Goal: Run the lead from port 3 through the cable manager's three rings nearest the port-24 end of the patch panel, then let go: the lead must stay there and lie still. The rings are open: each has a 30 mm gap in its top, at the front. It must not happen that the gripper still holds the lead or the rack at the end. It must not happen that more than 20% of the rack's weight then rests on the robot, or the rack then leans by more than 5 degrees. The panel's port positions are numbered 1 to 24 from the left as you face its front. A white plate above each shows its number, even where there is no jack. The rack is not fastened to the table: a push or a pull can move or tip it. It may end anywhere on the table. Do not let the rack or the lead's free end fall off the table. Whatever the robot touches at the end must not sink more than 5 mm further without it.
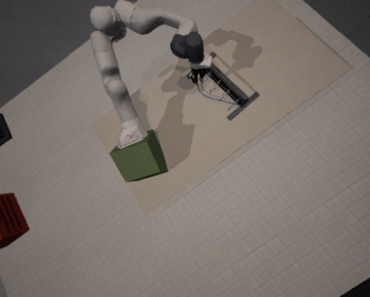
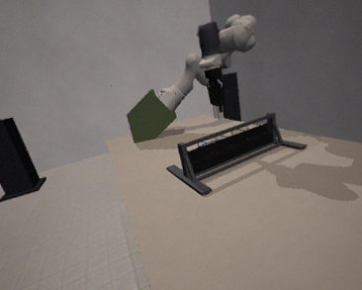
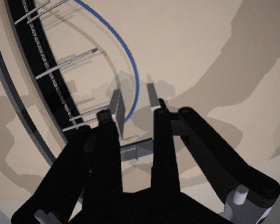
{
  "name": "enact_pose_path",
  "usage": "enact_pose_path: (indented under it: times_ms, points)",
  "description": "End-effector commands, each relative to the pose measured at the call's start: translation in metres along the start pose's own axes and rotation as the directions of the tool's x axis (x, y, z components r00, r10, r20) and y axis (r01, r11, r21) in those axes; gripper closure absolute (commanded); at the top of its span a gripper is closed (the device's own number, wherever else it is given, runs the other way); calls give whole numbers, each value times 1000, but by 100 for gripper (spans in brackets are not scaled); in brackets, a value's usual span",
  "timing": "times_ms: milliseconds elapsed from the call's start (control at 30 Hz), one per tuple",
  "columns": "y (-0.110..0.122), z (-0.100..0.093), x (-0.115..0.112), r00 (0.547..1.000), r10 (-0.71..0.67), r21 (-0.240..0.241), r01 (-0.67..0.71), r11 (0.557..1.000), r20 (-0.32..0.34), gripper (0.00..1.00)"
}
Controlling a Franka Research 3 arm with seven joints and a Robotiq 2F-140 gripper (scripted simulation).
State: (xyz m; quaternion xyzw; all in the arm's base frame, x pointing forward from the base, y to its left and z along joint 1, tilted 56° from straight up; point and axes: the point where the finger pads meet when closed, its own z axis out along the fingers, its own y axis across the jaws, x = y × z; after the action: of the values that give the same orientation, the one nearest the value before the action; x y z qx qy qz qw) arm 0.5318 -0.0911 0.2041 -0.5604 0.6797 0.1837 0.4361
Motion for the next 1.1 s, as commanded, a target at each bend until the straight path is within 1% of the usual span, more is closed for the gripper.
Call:
enact_pose_path:
  times_ms: [0, 267, 467, 700, 767, 1067]
  points:
    - [1, 0, 0, 1000, 7, -2, -7, 1000, -2, 80]
    - [1, 2, 0, 1000, 7, -2, -7, 1000, -2, 80]
    - [1, 8, 0, 1000, 7, -2, -7, 1000, -2, 80]
    - [1, 24, 0, 1000, 7, -2, -7, 1000, -2, 80]
    - [1, 24, 0, 1000, 7, -2, -7, 1000, -2, 80]
    - [1, 52, 0, 1000, 7, -2, -7, 1000, -2, 80]
